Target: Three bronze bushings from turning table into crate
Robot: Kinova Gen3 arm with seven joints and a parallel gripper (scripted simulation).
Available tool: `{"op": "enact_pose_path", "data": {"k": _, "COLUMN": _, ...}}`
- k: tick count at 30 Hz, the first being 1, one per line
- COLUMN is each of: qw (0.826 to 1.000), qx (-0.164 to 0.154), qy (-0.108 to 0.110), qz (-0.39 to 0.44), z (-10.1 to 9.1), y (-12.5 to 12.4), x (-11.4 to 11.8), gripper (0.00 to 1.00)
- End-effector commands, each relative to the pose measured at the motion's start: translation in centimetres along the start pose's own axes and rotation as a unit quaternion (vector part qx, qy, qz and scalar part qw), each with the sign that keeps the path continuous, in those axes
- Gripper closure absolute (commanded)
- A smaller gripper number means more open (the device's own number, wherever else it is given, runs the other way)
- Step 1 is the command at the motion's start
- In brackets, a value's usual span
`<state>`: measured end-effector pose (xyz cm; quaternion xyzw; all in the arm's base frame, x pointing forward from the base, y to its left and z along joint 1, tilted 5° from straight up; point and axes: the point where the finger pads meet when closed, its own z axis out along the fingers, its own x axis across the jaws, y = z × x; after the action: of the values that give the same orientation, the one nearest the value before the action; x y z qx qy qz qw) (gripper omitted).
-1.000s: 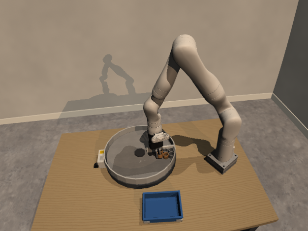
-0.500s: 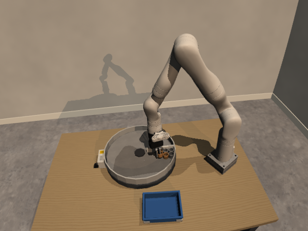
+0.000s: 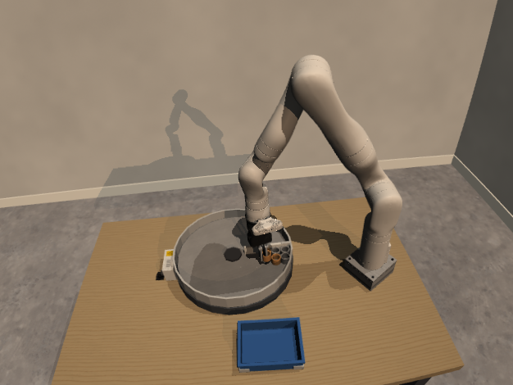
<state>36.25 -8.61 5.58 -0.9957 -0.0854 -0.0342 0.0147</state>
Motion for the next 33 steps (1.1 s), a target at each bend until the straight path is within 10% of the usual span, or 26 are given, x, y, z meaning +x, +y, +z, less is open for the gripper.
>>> {"op": "enact_pose_path", "data": {"k": 1, "qw": 1.0, "qx": -0.001, "qy": 0.003, "qz": -0.001, "z": -0.6, "y": 0.0, "x": 0.2, "gripper": 1.0}}
{"op": "enact_pose_path", "data": {"k": 33, "qw": 1.0, "qx": -0.001, "qy": 0.003, "qz": -0.001, "z": -1.7, "y": 0.0, "x": 0.2, "gripper": 1.0}}
